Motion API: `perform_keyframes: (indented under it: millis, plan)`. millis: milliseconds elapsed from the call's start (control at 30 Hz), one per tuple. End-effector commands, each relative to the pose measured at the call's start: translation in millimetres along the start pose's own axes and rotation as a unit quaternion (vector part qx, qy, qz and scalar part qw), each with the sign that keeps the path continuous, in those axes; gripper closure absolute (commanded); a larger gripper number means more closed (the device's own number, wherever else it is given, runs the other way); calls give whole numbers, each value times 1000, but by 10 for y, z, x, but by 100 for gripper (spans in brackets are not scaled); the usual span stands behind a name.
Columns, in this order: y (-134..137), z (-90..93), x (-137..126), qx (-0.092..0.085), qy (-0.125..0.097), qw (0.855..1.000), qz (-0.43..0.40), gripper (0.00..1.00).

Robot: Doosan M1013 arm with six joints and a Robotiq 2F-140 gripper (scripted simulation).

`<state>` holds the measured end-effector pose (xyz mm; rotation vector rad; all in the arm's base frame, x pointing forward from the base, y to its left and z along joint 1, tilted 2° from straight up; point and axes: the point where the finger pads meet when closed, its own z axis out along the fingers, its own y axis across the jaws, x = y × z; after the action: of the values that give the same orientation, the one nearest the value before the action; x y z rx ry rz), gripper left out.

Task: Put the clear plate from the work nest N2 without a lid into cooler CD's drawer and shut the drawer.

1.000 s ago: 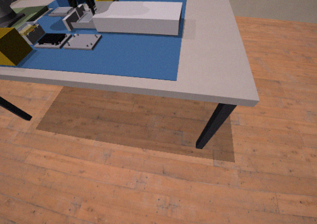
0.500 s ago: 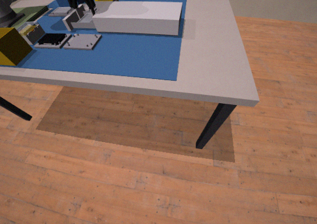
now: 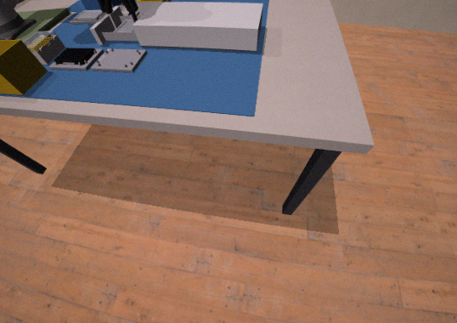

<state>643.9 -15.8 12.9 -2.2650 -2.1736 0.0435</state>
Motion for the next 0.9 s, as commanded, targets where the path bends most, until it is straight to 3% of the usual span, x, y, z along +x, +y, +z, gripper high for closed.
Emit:
perform_keyframes:
  millis: [0, 867]
  plan:
    - [0, 9, 0, 0, 0, 1000, 0, 100]
    - [25, 39, 0, 0, 0, 1000, 0, 100]
